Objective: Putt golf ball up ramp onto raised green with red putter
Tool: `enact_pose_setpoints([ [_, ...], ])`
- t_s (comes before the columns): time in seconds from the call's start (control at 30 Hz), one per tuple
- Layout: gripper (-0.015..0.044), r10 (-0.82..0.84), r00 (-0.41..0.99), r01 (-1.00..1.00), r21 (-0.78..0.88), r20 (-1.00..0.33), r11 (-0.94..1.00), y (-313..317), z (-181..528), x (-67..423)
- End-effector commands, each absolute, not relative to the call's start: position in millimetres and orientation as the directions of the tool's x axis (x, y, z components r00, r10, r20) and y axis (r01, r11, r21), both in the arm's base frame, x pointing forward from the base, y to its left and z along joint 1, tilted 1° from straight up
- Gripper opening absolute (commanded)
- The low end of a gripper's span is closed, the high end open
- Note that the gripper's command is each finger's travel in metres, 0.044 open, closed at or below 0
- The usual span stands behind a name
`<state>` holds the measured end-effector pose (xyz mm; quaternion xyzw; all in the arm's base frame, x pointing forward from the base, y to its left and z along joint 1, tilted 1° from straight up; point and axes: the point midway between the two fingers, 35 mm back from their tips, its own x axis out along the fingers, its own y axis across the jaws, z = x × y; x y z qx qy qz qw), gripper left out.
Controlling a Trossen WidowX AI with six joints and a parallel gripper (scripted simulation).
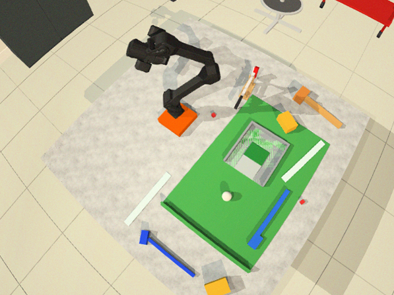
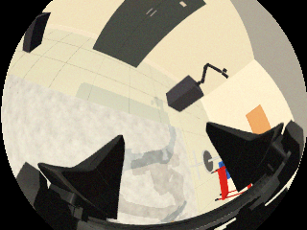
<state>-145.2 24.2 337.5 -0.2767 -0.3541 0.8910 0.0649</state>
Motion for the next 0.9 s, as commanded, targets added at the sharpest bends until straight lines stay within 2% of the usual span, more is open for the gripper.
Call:
enact_pose_setpoints([
  [0.0,0.0426,0.303,-0.84,0.091,-0.668,-0.45,-0.739,22.0,337.1,-145.8],
  [0.23,0.044,-0.03,-0.835,0.472,-0.686,-0.549,-0.554,-62.5,318.4,-148.4],
  [0.47,0.044,-0.338,-0.678,0.725,-0.669,-0.652,-0.164,-147.2,295.0,-104.6],
  [0.67,0.044,-0.503,-0.458,0.746,-0.624,-0.733,0.23,-195.9,273.2,-35.5],
  [0.87,0.044,-0.553,-0.215,0.604,-0.555,-0.805,0.572,-212.3,249.9,49.4],
])
